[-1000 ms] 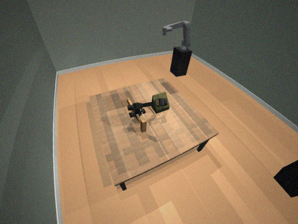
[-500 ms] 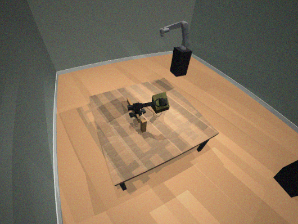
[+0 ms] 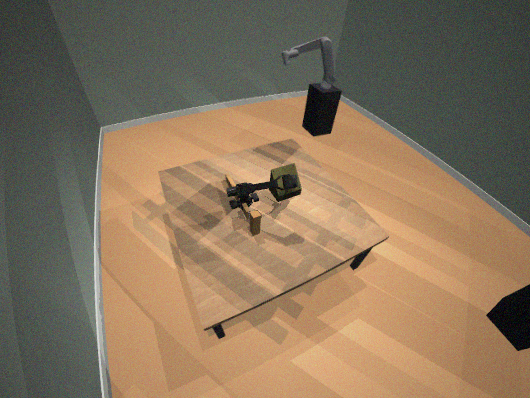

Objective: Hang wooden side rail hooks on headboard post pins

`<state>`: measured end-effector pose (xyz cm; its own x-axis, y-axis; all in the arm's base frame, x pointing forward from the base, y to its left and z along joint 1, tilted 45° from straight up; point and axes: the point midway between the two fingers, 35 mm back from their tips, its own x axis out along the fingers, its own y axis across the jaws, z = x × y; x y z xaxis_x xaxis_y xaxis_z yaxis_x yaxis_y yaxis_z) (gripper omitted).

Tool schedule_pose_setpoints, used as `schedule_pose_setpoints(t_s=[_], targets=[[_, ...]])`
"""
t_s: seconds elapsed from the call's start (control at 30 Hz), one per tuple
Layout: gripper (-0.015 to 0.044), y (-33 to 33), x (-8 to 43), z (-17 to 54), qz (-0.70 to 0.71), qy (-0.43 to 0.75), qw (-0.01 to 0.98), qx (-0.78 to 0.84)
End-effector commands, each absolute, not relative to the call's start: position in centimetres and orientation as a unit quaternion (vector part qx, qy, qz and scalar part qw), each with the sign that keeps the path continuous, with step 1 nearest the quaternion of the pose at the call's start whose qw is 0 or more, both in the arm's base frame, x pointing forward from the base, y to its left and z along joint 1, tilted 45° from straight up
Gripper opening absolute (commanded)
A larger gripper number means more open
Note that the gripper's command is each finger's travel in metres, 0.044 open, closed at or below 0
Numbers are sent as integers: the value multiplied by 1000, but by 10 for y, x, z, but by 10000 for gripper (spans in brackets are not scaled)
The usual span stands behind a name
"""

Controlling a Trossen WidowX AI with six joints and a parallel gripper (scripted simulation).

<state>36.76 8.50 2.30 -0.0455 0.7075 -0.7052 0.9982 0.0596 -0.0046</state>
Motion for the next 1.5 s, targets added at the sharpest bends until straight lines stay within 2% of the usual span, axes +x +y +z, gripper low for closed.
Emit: schedule_pose_setpoints(t_s=[0.0, 1.47], targets=[[0, 82, 370, 28, -261, 668, 282, 637], [0, 85, 370, 32, -261, 668, 282, 637]])
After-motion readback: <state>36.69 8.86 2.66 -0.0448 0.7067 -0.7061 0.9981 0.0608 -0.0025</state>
